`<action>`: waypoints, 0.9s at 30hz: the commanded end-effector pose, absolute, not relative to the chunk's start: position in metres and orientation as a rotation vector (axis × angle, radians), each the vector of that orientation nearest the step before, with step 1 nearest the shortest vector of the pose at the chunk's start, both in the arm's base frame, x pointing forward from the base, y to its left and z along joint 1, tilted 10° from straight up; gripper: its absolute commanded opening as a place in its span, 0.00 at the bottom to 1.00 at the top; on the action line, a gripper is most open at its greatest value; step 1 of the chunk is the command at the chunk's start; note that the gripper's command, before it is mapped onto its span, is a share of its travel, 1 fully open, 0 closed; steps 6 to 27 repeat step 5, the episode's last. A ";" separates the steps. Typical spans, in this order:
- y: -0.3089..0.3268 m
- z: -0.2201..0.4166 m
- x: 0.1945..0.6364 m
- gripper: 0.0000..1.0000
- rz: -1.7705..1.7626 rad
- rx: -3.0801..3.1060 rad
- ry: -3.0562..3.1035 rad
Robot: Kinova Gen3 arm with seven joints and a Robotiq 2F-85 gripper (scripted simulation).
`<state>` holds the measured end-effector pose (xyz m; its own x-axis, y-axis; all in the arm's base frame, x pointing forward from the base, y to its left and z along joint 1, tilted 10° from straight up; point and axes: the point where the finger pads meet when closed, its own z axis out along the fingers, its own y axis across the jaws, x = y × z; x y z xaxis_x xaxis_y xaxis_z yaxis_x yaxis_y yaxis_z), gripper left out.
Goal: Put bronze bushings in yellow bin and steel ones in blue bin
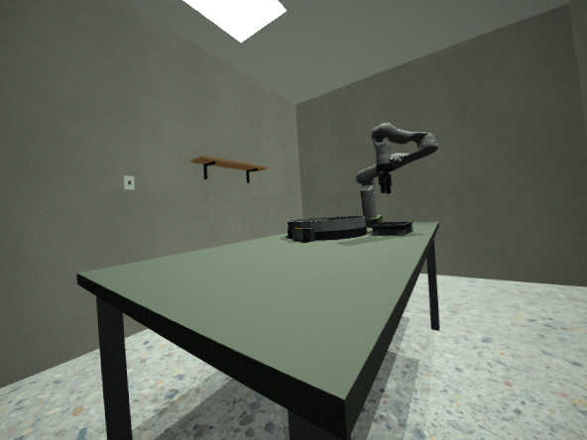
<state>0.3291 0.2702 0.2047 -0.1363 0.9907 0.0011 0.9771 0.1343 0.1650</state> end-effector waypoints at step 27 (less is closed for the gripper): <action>0.270 0.205 0.329 1.00 0.193 1.989 2.282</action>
